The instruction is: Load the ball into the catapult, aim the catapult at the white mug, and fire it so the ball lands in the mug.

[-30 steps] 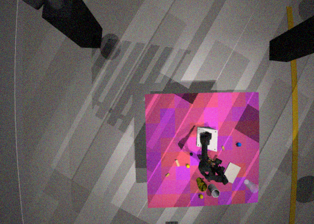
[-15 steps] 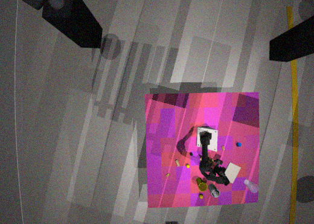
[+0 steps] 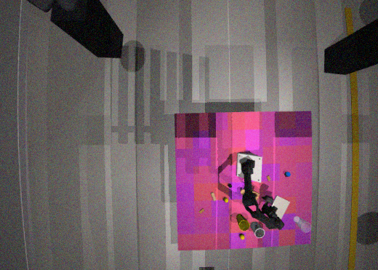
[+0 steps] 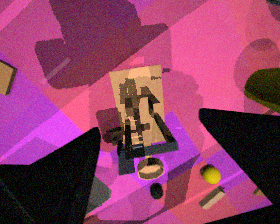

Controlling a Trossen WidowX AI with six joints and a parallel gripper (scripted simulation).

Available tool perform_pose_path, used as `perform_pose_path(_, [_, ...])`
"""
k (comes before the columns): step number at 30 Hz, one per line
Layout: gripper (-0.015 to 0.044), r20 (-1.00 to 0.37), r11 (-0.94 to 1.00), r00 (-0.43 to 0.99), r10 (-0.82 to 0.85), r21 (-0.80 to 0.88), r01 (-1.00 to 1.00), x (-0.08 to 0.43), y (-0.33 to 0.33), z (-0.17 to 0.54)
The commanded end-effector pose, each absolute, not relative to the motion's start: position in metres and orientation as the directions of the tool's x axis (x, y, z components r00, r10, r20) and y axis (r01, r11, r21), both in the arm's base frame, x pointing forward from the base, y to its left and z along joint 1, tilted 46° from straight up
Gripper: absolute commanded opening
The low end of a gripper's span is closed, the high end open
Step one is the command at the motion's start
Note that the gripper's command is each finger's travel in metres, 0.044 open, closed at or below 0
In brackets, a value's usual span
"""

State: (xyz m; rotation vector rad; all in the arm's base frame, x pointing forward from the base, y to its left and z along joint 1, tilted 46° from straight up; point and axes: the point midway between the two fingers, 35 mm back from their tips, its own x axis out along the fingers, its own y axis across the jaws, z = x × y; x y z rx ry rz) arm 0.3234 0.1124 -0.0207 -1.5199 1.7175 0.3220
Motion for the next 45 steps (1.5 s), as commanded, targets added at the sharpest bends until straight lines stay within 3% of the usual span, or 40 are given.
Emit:
perform_pose_path(1, [0.0440,-0.701,0.246,0.052,-0.711,-0.317,-0.916,0.322,0.119,-0.014])
perform_pose_path(7, [0.0440,-0.700,0.245,0.052,-0.712,-0.318,-0.916,0.325,0.085,-0.047])
perform_pose_path(45, [0.0440,-0.698,0.244,0.053,-0.714,-0.319,-0.916,0.328,0.047,-0.084])
